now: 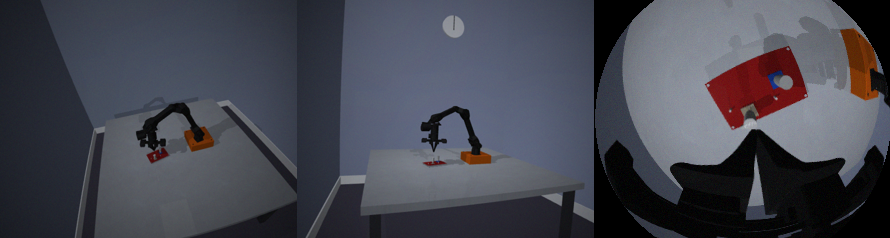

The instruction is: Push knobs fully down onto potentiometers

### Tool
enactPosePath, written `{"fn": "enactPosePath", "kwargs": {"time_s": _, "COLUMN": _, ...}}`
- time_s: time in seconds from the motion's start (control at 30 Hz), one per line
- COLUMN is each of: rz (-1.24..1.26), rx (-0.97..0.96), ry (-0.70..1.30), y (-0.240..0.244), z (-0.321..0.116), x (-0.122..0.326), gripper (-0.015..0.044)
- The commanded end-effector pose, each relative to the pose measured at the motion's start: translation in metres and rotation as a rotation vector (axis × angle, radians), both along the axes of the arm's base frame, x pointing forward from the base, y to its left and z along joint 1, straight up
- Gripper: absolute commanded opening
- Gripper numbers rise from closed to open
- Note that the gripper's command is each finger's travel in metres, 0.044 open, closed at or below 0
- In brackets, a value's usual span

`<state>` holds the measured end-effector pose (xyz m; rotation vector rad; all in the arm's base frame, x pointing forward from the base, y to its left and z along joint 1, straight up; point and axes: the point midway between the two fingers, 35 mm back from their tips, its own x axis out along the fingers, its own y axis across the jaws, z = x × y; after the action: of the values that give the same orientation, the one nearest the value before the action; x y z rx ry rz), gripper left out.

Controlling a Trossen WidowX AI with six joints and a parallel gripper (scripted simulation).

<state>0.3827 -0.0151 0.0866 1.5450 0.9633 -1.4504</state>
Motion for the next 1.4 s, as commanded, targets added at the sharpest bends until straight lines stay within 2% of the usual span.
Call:
{"fn": "enactPosePath", "kwargs": {"time_s": 0.0, "rz": -0.139, "rx": 0.001, "ry": 0.004, "y": 0.002, "z": 0.001, "x": 0.003, "gripper": 0.0000}}
{"fn": "enactPosePath", "kwargs": {"time_s": 0.47, "rz": -0.600, "rx": 0.019, "ry": 0.017, "y": 0.010, "z": 0.006, "x": 0.008, "gripper": 0.0000}}
{"fn": "enactPosePath", "kwargs": {"time_s": 0.63, "rz": -0.605, "rx": 0.019, "ry": 0.017, "y": 0.011, "z": 0.006, "x": 0.008, "gripper": 0.0000}}
{"fn": "enactPosePath", "kwargs": {"time_s": 0.77, "rz": -0.605, "rx": 0.019, "ry": 0.017, "y": 0.011, "z": -0.014, "x": 0.009, "gripper": 0.0000}}
{"fn": "enactPosePath", "kwargs": {"time_s": 1.37, "rz": -0.605, "rx": 0.019, "ry": 0.017, "y": 0.011, "z": -0.026, "x": 0.010, "gripper": 0.0000}}
